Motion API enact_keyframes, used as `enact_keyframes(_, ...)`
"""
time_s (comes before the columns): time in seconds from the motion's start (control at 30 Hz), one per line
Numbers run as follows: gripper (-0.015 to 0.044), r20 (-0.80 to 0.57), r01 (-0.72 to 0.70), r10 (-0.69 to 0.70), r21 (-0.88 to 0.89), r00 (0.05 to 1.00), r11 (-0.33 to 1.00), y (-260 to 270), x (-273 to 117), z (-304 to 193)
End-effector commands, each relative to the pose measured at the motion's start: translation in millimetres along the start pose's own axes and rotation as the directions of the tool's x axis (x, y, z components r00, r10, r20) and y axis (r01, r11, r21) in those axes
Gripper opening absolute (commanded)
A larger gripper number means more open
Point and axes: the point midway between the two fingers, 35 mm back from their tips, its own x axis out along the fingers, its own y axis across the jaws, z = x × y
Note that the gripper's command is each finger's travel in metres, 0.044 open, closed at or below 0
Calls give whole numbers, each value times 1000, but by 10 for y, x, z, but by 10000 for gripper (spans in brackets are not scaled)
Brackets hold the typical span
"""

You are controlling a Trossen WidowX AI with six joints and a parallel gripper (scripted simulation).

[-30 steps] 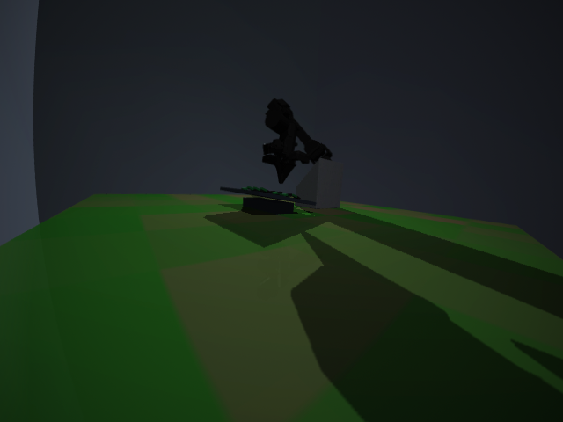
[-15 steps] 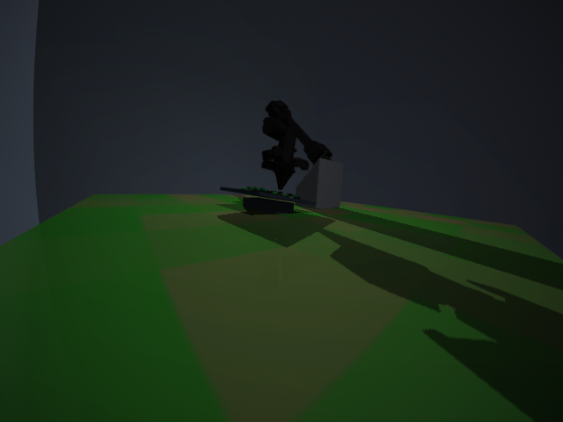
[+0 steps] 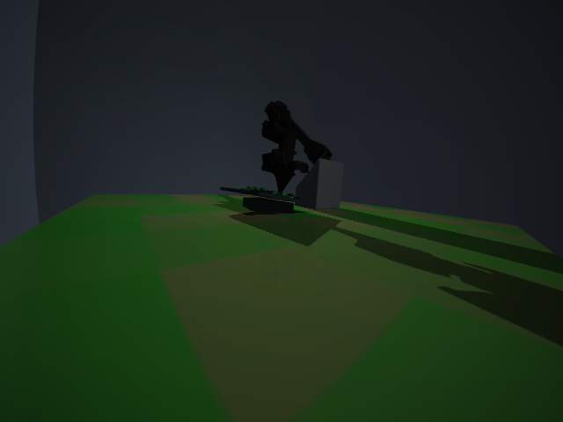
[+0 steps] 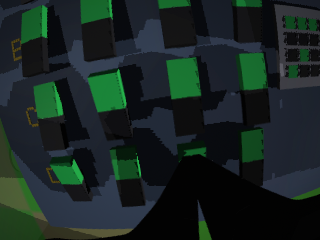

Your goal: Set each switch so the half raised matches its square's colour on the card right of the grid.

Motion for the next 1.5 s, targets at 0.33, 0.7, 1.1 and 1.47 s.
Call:
enact_keyframes(0.33,0,1,6,-6,-5,1000,1000,-8,9,2)
enact_keyframes(0.7,0,1,6,-6,-5,1000,1000,-8,24,2)
enact_keyframes(1.1,0,1,6,-6,-5,1000,1000,-8,40,2)
enact_keyframes(1.47,0,1,6,-6,-5,1000,1000,-9,55,2)
